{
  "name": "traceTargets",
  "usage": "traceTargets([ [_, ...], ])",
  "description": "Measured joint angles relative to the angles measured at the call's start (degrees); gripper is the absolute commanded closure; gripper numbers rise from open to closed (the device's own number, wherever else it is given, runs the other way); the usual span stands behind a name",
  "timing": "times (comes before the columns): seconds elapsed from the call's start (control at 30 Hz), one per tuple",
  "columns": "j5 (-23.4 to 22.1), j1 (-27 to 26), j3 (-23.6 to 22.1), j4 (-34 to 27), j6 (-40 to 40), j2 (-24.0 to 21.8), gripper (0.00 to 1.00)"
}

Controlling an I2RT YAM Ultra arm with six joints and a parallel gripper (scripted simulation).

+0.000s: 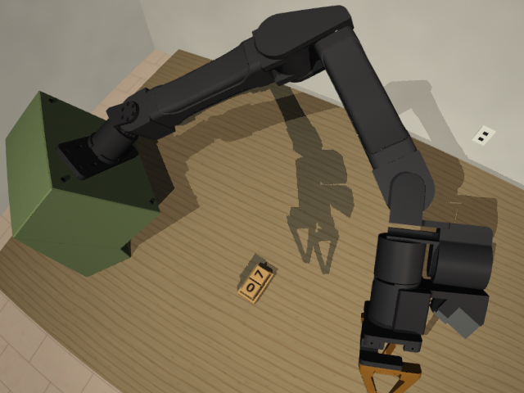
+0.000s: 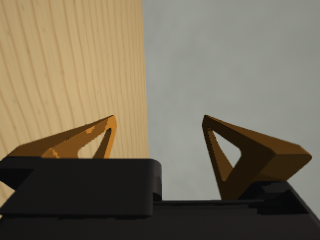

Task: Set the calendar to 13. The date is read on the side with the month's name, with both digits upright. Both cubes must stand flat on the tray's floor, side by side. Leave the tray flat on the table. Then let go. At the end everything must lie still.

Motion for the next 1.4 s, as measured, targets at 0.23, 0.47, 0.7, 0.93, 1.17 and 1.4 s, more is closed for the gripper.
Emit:
traceTargets([
  [0.23,-13.09,-3.32,-9.79,-7.54,-8.09,-0.92,0.00],
  [0.47,-25.05,-5.90,-17.57,-13.25,-15.39,-2.95,0.00],
  [0.7,-38.10,-9.42,-27.67,-20.90,-23.52,-3.72,0.00],
  [0.93,-47.36,-11.21,-32.54,-26.23,-29.24,-4.66,0.00],
  [1.17,-50.47,-11.50,-32.94,-27.54,-31.06,-5.07,0.00],
  [1.4,-51.06,-11.54,-32.94,-27.67,-31.39,-5.07,0.00],
])
